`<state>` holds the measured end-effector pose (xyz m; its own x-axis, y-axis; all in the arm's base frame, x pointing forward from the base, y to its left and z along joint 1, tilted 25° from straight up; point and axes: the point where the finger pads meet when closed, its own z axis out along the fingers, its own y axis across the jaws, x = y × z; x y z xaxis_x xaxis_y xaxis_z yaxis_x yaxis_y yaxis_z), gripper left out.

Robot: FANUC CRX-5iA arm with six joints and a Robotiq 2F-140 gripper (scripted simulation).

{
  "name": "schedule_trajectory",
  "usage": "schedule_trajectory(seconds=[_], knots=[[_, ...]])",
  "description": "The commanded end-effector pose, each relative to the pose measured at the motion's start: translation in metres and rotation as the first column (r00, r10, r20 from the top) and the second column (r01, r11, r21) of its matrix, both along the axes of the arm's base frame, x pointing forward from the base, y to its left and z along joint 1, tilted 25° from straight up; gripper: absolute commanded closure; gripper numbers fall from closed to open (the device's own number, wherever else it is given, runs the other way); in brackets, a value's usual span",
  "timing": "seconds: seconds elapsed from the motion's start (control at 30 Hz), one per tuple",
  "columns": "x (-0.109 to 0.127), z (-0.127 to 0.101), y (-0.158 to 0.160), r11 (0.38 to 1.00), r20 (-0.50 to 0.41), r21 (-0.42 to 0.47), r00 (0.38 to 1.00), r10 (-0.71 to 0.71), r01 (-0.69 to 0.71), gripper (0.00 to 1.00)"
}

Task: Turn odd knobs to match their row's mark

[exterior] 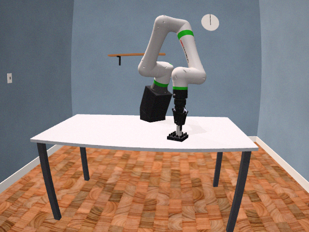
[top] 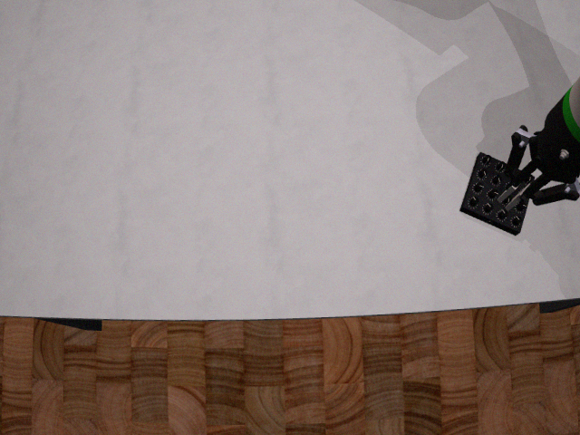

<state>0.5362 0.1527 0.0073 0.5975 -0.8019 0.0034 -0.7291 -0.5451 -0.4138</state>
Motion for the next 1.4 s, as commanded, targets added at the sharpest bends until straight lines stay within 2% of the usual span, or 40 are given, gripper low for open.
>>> schedule_trajectory(seconds=[0.0,0.37,0.7,1.37], knots=[[0.0001,0.0001,-0.0001,0.998,0.014,-0.018,0.998,0.065,-0.065,0.95],[0.0001,0.0001,-0.0001,0.964,0.054,-0.094,0.966,0.254,-0.249,0.95],[0.0001,0.0001,-0.0001,0.934,0.068,-0.133,0.937,0.343,-0.332,0.95],[0.0001,0.0001,-0.0001,0.905,0.077,-0.162,0.910,0.408,-0.392,0.95]])
